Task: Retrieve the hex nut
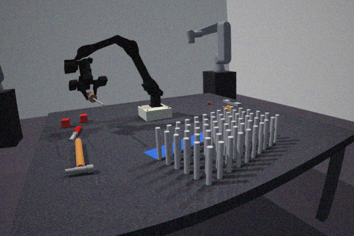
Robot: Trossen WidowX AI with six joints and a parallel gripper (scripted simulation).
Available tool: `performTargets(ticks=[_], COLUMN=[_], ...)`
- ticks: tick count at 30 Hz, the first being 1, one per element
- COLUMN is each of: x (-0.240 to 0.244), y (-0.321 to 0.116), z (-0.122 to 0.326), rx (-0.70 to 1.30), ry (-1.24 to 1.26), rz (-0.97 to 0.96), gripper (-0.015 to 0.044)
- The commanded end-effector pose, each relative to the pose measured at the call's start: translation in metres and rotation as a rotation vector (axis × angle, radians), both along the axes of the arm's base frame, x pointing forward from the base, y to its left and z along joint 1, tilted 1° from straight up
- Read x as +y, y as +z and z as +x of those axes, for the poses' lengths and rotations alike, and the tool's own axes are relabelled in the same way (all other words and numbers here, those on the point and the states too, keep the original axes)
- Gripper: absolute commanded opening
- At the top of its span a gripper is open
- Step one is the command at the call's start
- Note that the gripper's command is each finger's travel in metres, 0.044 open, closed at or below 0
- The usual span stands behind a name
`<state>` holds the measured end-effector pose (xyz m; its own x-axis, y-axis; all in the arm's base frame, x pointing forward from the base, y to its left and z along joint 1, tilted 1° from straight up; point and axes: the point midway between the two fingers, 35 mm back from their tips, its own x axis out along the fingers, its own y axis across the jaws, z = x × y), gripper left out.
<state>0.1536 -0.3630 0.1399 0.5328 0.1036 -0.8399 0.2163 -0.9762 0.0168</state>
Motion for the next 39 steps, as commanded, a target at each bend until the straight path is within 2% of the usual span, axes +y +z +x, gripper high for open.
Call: performTargets(ticks=[1, 39], x=[-0.001, -0.006], y=[-0.004, -0.043], z=[0.001, 0.002], rx=[-0.010, -0.010], ry=[0.003, 0.003], rz=[-0.001, -0.001], gripper=[0.0000, 0.0000])
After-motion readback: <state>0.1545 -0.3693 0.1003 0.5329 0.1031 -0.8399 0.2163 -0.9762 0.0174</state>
